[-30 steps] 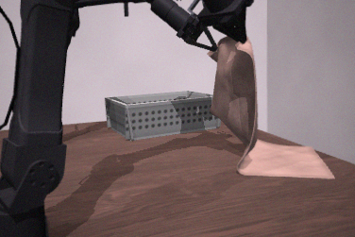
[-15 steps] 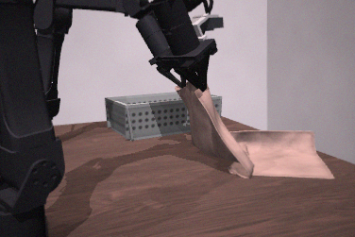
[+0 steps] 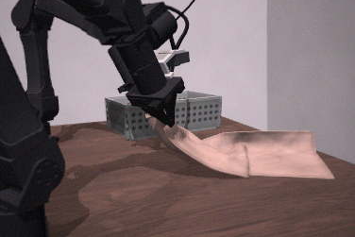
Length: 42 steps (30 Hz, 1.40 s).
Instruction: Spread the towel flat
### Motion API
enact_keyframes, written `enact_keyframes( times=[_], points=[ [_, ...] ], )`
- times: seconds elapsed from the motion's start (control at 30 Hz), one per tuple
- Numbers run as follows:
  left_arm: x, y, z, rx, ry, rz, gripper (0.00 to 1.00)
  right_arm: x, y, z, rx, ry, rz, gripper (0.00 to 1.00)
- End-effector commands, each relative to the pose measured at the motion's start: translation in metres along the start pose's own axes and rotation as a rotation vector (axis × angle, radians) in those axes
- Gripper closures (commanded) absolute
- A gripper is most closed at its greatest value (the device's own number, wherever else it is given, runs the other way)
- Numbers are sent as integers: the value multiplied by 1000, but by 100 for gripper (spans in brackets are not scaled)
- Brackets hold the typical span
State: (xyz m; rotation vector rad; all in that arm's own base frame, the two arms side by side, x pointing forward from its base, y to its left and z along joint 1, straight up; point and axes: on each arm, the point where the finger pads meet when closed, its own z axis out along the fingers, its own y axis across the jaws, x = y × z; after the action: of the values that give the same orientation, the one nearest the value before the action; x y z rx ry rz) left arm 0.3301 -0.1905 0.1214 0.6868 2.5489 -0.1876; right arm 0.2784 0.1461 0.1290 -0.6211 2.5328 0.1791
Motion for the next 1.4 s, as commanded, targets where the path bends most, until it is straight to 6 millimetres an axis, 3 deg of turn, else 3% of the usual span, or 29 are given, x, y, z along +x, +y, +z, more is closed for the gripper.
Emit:
enact_keyframes(
  times=[0.0, 0.03, 0.07, 0.13, 0.17, 0.23, 0.27, 0.33, 0.37, 0.43, 0.47, 0.57, 0.6, 0.63, 0.7, 0.73, 0.8, 0.83, 1.03, 1.13, 1.17, 1.2, 1.37],
  points=[
    [-20, -1, -12, -11, -120, -3, 100, -12, 1, -5, 6, -88, -14, 100],
    [-20, 7, -12, -22, -120, -20, 100, -12, -5, -6, 18, -88, 4, 100],
    [-3, -9, -5, 1, -119, 15, 100, 5, 10, 1, -9, -88, -36, 100],
    [-3, -9, -5, 1, -119, 15, 100, 5, 10, 1, -9, -88, -36, 100],
    [14, -17, 1, 13, -119, 34, 100, 22, 18, 8, -24, -87, -60, 100],
    [14, -17, 1, 13, -119, 34, 100, 22, 18, 7, -25, -87, -59, 100],
    [29, -25, 8, 25, -119, 52, 100, 38, 26, 14, -41, -87, -84, 100],
    [29, -25, 8, 25, -119, 52, 100, 37, 26, 14, -41, -87, -84, 100],
    [44, -32, 14, 37, -118, 71, 100, 52, 33, 19, -57, -87, -108, 100],
    [44, -32, 14, 37, -118, 71, 100, 52, 33, 19, -57, -87, -108, 100],
    [58, -38, 20, 49, -118, 90, 100, 66, 40, 25, -73, -87, -132, 100],
    [58, -38, 20, 49, -118, 90, 100, 66, 40, 25, -73, -87, -132, 100],
    [39, -34, 12, 42, -161, 75, 100, 52, 37, 18, -68, -118, -120, 100],
    [71, -45, 25, 60, -118, 107, 100, 79, 46, 29, -89, -87, -156, 100],
    [71, -45, 25, 60, -118, 107, 100, 79, 46, 29, -89, -87, -156, 100],
    [82, -50, 30, 71, -118, 124, 100, 91, 52, 34, -104, -86, -179, 100],
    [82, -50, 30, 71, -118, 124, 100, 91, 52, 34, -105, -86, -179, 100],
    [93, -55, 34, 82, -117, 140, 100, 101, 57, 38, -119, -86, -200, 100],
    [110, -63, 41, 99, -117, 167, 100, 118, 65, 44, -144, -86, -236, 100],
    [110, -63, 41, 99, -117, 167, 100, 118, 65, 44, -144, -86, -236, 100],
    [89, -63, 34, 98, -160, 157, 100, 101, 66, 38, -142, -121, -225, 100],
    [116, -66, 43, 105, -117, 177, 100, 124, 69, 46, -153, -86, -250, 100],
    [119, -70, 44, 116, -119, 185, 100, 128, 71, 48, -161, -85, -261, 100]
  ],
)
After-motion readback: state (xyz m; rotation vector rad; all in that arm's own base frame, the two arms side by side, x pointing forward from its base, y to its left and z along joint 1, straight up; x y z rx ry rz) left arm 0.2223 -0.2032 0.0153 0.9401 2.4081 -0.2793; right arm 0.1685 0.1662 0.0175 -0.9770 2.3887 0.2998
